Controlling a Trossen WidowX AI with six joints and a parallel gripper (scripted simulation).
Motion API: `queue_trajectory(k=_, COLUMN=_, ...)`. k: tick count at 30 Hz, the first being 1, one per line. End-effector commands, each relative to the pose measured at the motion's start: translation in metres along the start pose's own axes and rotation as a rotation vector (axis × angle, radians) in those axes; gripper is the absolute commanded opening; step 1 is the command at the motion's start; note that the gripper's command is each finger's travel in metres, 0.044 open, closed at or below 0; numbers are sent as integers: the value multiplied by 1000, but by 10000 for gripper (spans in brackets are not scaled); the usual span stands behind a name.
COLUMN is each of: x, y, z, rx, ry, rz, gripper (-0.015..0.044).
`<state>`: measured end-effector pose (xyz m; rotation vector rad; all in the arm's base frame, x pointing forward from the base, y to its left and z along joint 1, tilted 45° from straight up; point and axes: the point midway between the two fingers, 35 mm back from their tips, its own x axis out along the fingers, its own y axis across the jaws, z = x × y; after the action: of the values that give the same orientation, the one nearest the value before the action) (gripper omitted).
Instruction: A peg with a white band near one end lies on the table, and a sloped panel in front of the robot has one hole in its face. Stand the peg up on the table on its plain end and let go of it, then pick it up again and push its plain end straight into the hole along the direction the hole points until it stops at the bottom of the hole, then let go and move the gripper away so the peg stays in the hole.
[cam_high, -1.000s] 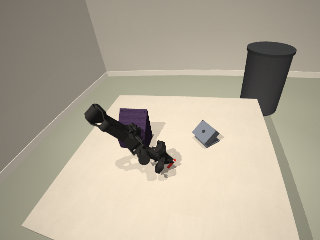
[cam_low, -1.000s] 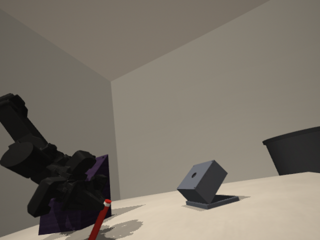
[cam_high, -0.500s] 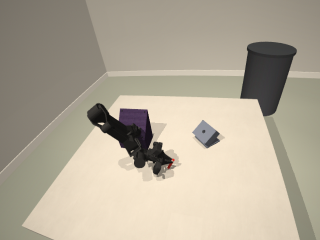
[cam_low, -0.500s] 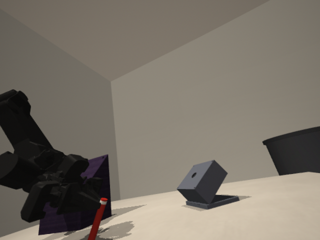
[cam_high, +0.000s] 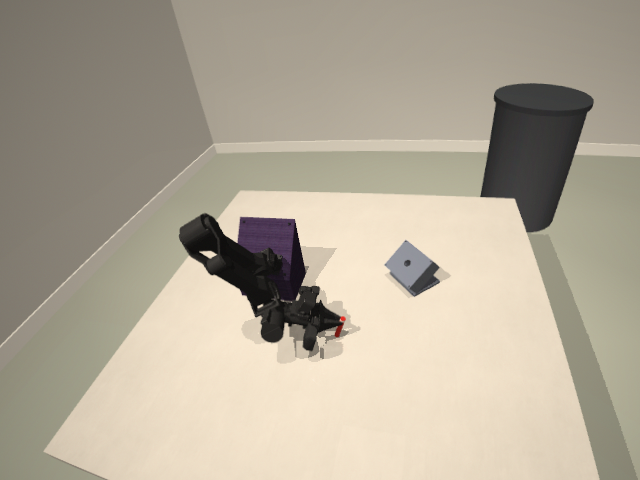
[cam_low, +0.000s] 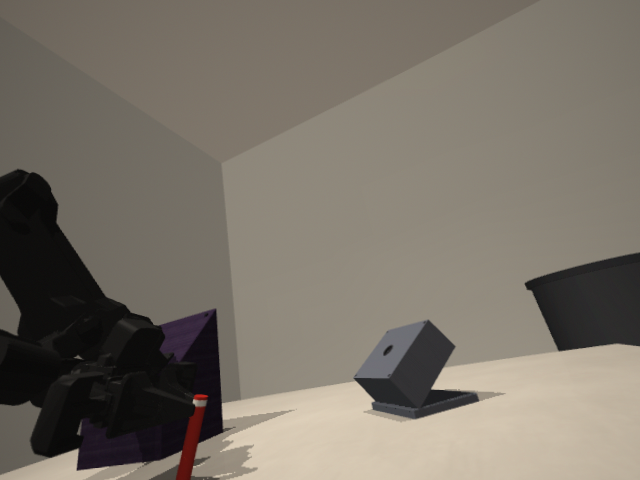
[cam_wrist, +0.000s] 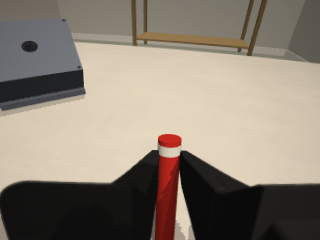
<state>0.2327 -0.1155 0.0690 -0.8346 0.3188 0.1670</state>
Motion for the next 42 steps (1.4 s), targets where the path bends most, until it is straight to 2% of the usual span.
queue_trajectory(k=1, x=-2, y=1, z=-1, rx=-3, ry=-37, rz=1, gripper=49)
queue_trajectory(k=15, x=-10, y=1, z=-6, rx=-3, ry=-159, rz=2, gripper=49)
queue_trajectory(k=42, x=-12, y=2, z=-12, rx=9, ry=-138, rz=5, gripper=49)
